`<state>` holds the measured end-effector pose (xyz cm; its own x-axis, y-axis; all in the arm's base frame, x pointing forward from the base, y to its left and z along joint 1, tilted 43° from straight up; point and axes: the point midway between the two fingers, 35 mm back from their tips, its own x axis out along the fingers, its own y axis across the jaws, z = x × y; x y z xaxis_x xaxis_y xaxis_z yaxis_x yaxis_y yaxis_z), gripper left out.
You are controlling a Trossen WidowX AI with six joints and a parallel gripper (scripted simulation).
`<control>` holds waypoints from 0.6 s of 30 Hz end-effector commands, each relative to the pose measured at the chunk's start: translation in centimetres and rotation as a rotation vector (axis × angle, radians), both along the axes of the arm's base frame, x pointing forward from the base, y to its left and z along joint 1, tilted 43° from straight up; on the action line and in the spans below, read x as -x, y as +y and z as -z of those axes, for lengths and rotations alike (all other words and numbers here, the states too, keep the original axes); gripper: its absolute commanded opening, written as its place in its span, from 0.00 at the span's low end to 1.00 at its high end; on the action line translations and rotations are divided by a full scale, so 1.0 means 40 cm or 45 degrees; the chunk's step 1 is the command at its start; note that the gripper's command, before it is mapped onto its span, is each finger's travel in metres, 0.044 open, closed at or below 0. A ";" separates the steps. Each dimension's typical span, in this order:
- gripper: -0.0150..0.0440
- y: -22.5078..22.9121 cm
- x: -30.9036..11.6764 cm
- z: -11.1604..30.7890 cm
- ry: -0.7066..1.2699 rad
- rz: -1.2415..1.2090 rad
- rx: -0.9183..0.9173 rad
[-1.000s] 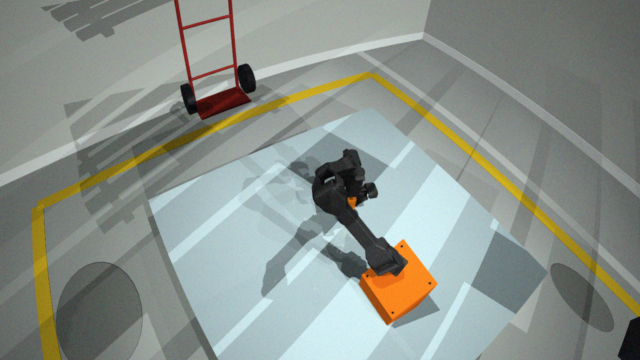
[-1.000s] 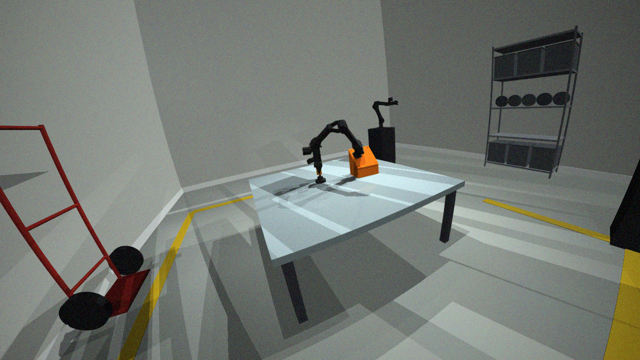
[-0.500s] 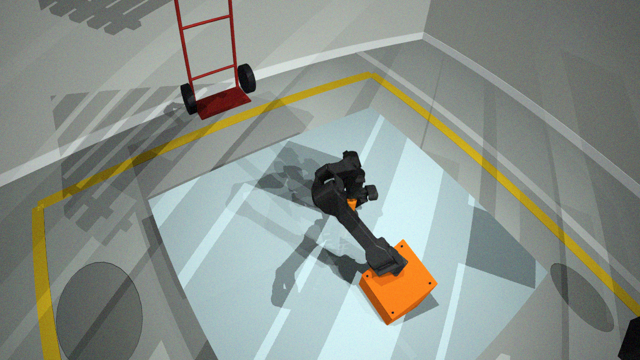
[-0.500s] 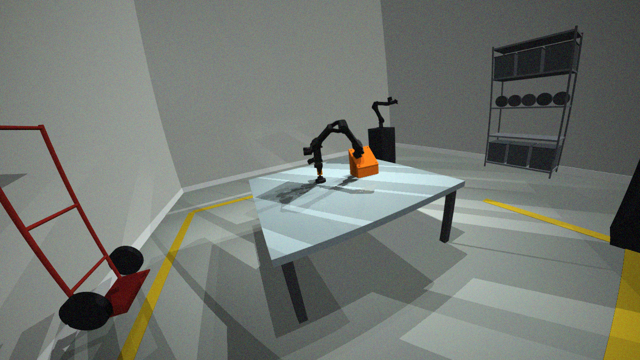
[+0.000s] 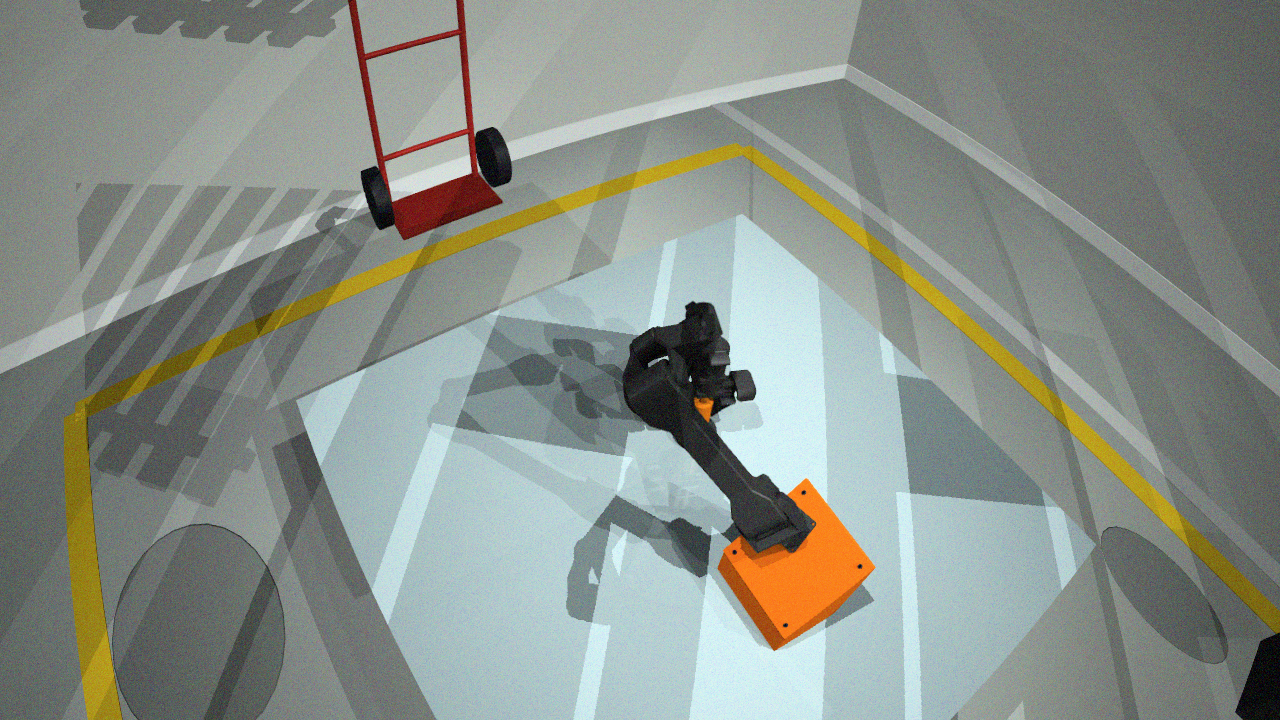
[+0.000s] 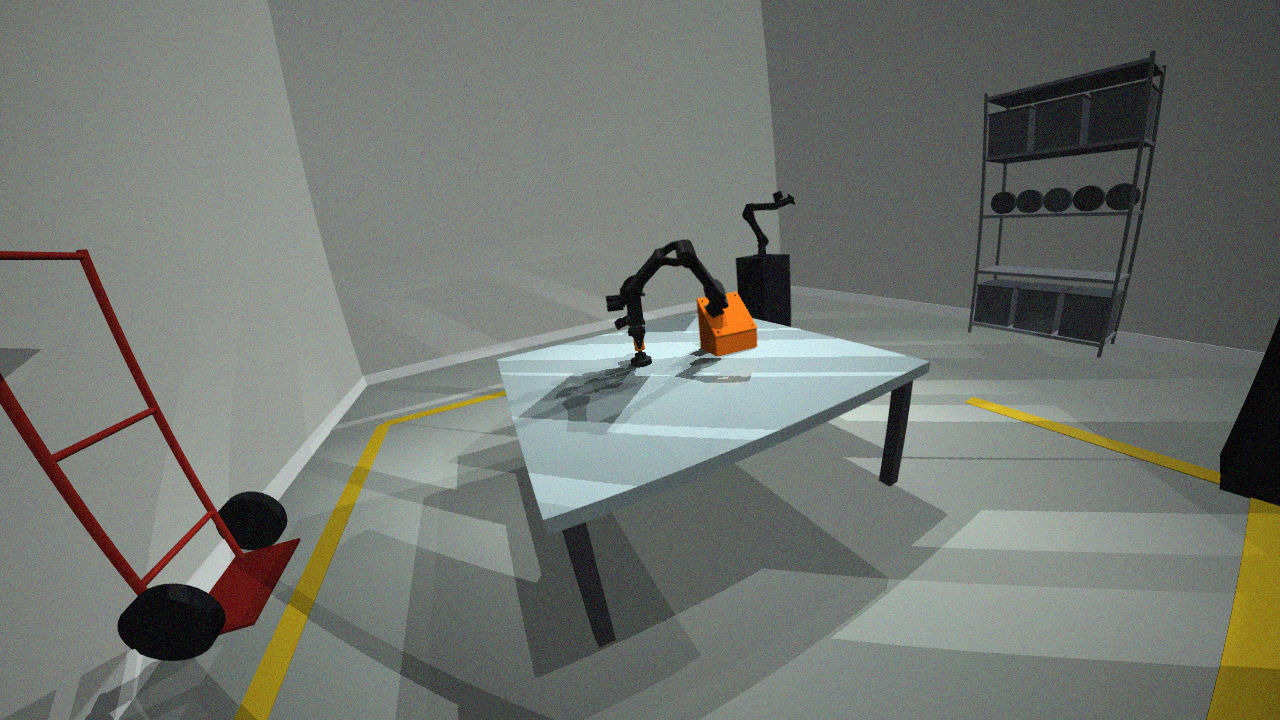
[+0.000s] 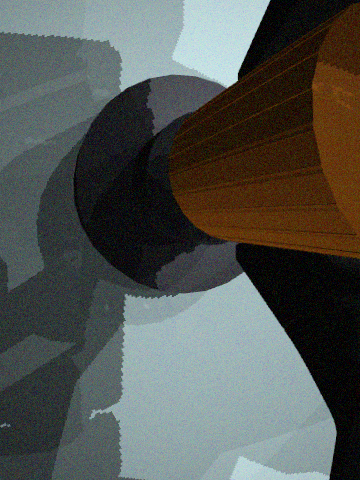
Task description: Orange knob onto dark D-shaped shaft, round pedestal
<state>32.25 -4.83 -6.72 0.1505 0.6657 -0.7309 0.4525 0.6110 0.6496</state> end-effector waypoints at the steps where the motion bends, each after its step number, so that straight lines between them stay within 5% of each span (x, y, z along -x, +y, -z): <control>1: 0.25 0.000 -0.001 0.001 -0.017 -0.014 0.003; 18: 0.25 0.025 -0.007 0.026 -0.006 -0.002 0.000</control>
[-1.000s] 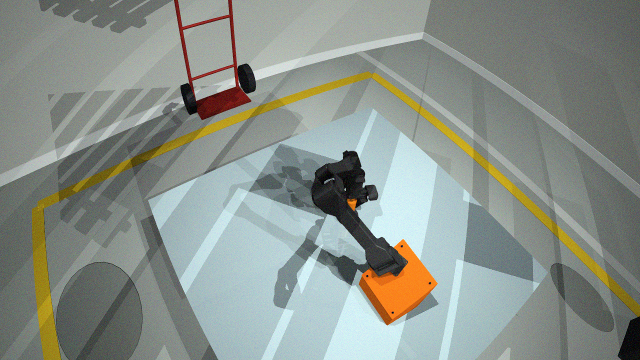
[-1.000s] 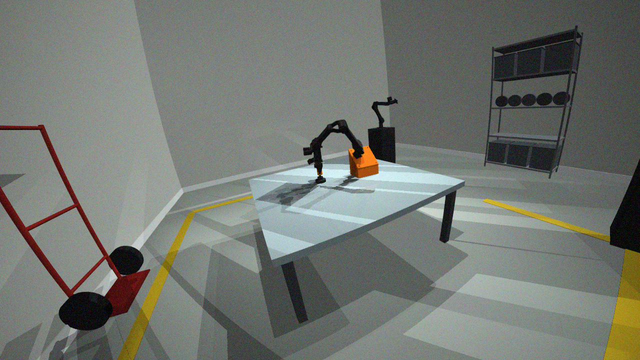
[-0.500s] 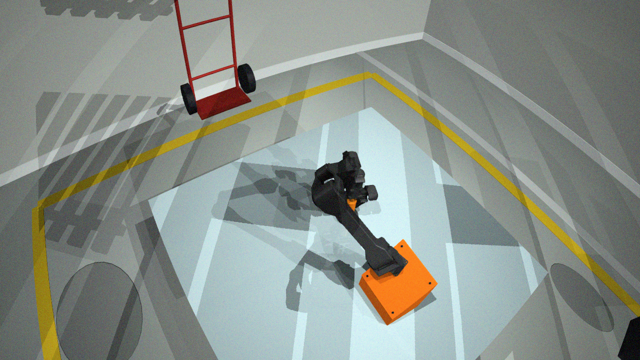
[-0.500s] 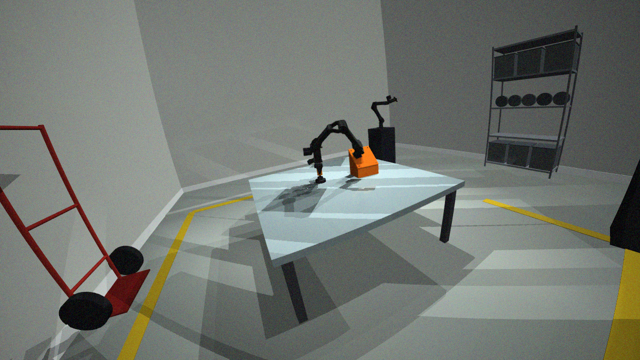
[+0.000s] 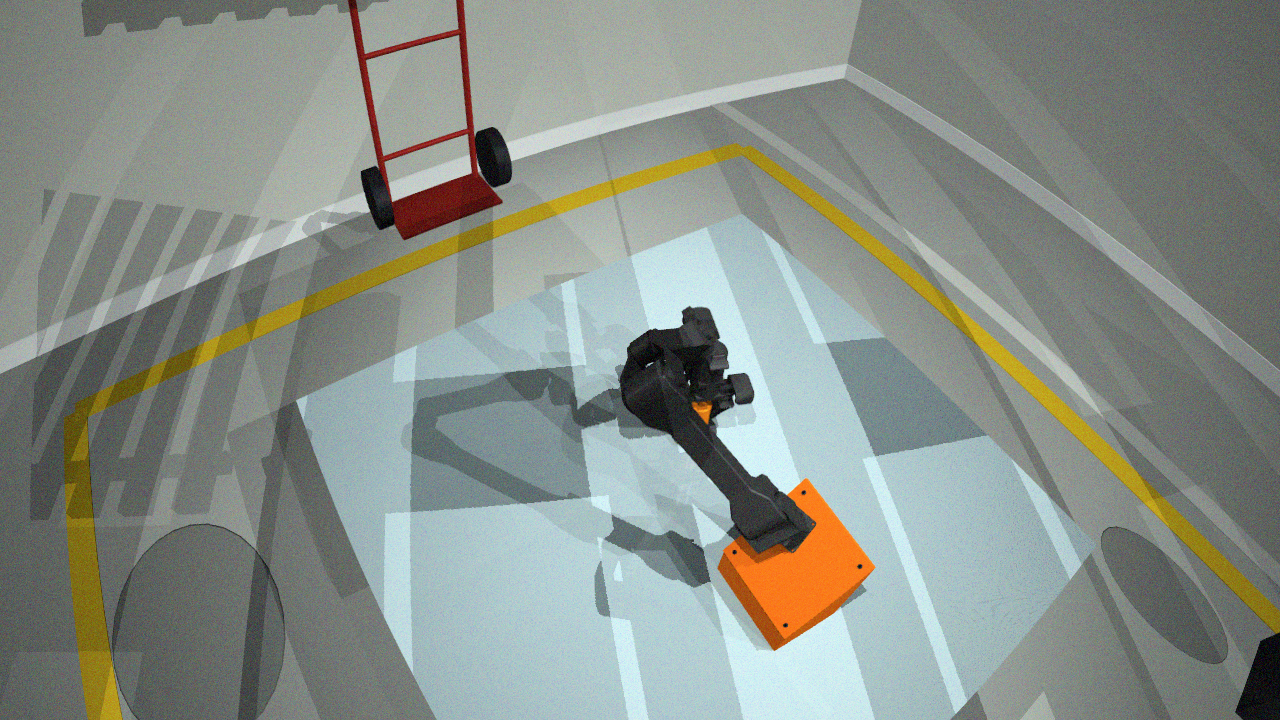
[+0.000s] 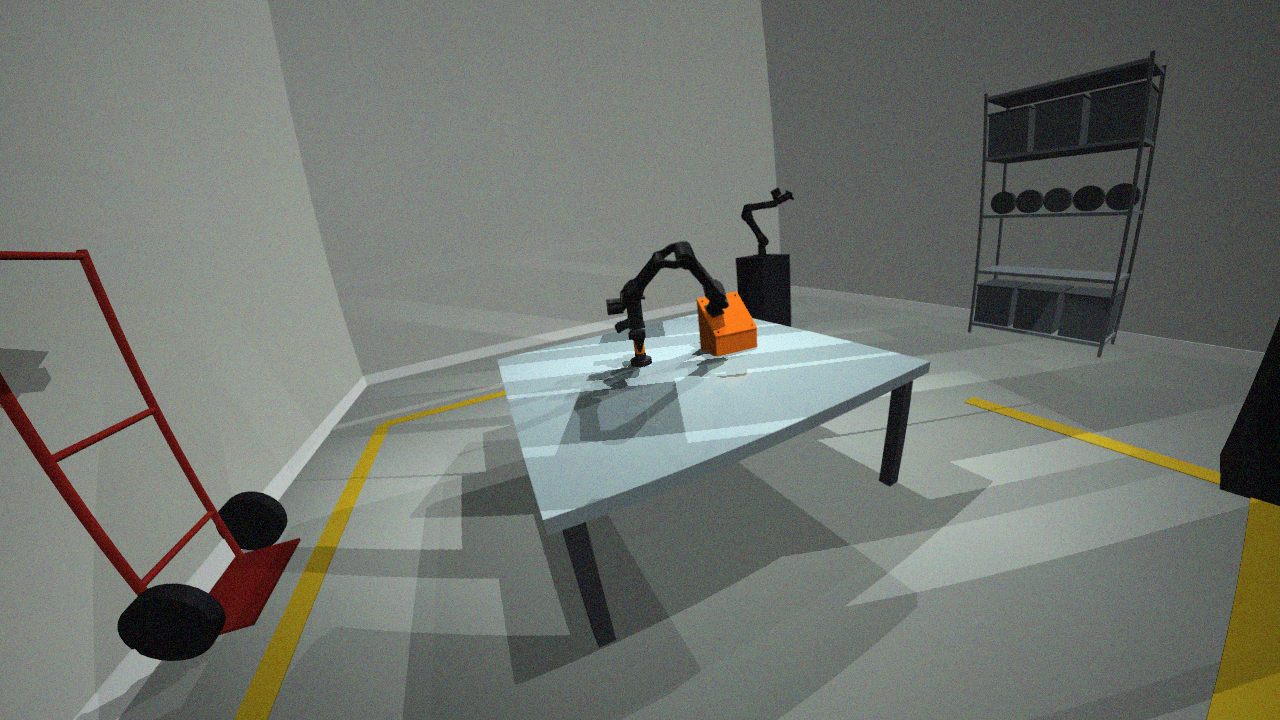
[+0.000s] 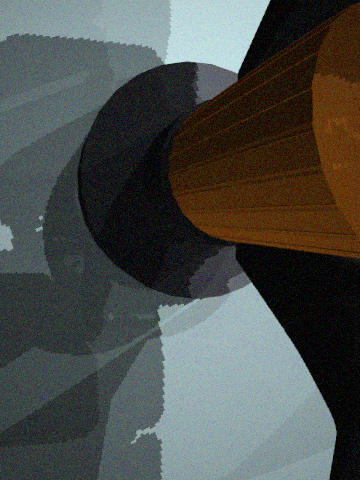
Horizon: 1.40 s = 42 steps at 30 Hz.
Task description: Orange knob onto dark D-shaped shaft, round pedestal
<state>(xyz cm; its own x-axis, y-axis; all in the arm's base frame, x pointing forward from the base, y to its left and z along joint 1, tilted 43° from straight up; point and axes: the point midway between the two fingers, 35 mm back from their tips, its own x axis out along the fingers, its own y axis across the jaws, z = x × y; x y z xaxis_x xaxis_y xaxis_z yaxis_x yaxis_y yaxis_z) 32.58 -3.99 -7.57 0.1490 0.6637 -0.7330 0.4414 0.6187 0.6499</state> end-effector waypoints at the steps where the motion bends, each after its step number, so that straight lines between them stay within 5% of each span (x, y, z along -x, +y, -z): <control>1: 0.25 0.006 0.001 0.006 0.003 0.011 -0.007; 9: 0.25 0.003 -0.001 0.003 -0.002 0.000 0.000; 26: 1.00 0.003 -0.001 0.003 -0.002 0.000 0.000; 32: 1.00 -0.002 0.000 -0.002 -0.001 0.000 0.001; 38: 1.00 -0.154 0.034 -0.164 0.002 0.001 0.006; 42: 1.00 -0.161 0.037 -0.168 0.002 0.001 0.005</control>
